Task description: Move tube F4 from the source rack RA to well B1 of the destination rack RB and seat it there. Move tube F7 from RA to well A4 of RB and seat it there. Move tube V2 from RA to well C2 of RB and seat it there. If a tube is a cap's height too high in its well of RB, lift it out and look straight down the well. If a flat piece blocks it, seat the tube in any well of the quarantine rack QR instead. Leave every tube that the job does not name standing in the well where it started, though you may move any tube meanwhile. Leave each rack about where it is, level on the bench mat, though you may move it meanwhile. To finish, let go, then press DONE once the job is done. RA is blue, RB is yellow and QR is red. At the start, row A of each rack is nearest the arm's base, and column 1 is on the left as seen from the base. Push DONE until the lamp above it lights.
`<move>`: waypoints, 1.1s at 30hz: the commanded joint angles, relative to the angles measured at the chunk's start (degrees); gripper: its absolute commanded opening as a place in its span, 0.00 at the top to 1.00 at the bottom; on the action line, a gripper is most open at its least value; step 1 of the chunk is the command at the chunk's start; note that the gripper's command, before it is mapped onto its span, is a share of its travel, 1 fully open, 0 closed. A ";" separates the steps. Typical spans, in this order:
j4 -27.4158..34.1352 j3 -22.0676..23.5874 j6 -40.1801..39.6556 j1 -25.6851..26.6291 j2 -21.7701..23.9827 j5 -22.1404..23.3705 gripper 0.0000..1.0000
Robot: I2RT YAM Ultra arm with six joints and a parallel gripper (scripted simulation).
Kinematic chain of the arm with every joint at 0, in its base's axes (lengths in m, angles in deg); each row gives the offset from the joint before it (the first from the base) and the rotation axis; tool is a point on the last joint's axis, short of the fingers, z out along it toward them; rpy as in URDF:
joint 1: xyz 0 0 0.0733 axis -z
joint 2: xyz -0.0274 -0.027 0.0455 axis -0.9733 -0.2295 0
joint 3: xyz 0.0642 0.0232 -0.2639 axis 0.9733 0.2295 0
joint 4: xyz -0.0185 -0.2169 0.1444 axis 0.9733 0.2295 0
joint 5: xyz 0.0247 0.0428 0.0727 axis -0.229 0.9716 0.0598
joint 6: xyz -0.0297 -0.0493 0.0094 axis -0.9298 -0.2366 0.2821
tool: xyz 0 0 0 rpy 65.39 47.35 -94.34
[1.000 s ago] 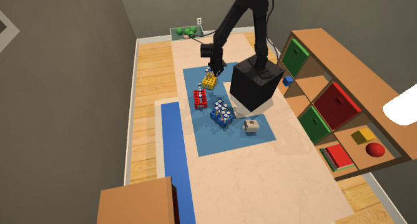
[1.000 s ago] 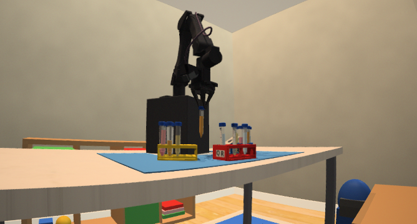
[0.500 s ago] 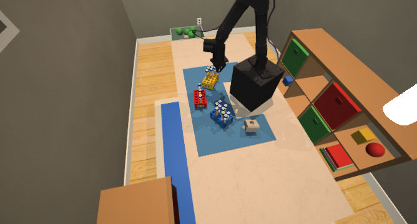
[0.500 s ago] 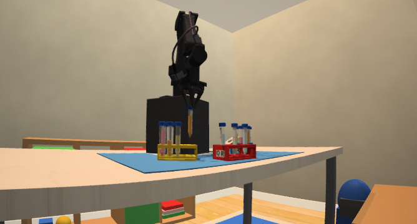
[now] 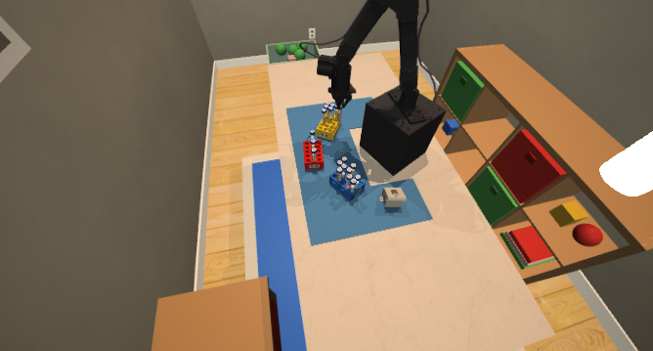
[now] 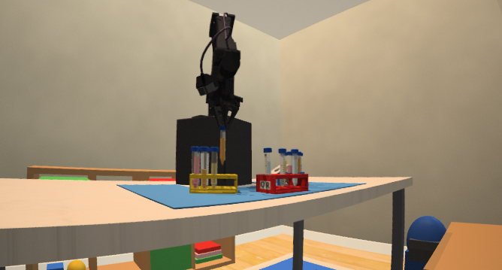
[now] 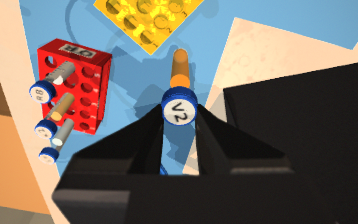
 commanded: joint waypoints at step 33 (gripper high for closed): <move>5.42 -14.19 -1.97 1.68 -9.16 -0.01 1.00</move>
